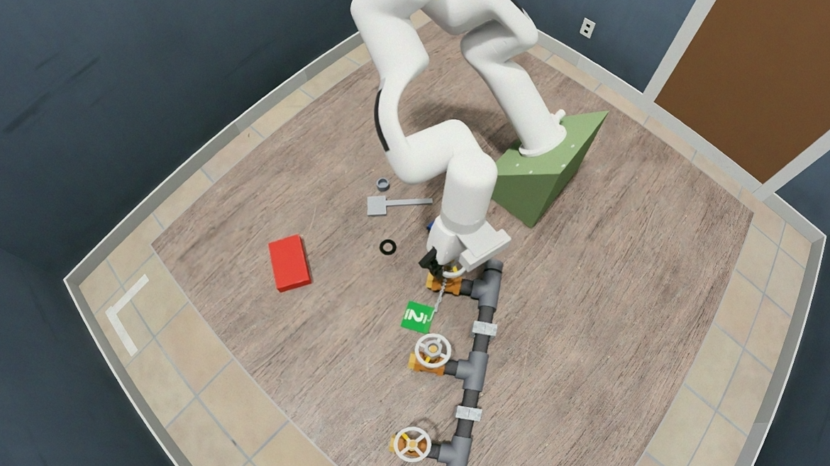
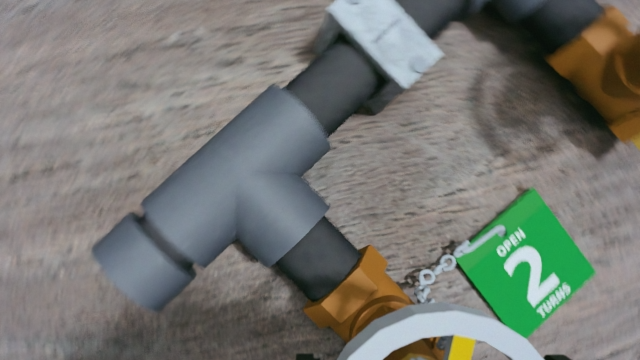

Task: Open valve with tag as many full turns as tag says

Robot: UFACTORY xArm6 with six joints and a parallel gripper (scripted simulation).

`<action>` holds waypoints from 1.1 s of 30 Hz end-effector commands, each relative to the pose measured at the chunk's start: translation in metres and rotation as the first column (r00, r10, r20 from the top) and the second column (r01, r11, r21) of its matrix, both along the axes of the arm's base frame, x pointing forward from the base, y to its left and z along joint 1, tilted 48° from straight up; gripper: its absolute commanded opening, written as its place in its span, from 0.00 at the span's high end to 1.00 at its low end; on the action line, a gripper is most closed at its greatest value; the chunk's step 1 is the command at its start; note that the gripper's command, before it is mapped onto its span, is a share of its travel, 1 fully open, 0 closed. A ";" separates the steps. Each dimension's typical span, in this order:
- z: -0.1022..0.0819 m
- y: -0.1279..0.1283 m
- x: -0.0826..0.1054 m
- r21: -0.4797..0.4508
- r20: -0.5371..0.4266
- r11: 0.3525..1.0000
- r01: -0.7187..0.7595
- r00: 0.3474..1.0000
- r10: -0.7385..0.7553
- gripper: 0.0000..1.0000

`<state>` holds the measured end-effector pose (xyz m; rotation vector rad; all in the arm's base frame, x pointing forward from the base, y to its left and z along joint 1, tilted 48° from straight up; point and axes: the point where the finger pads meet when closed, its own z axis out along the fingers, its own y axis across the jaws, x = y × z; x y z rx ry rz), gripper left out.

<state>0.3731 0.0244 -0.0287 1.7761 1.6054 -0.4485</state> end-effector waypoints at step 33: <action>0.001 0.001 0.001 -0.017 -0.125 0.997 -0.076 0.989 0.073 0.00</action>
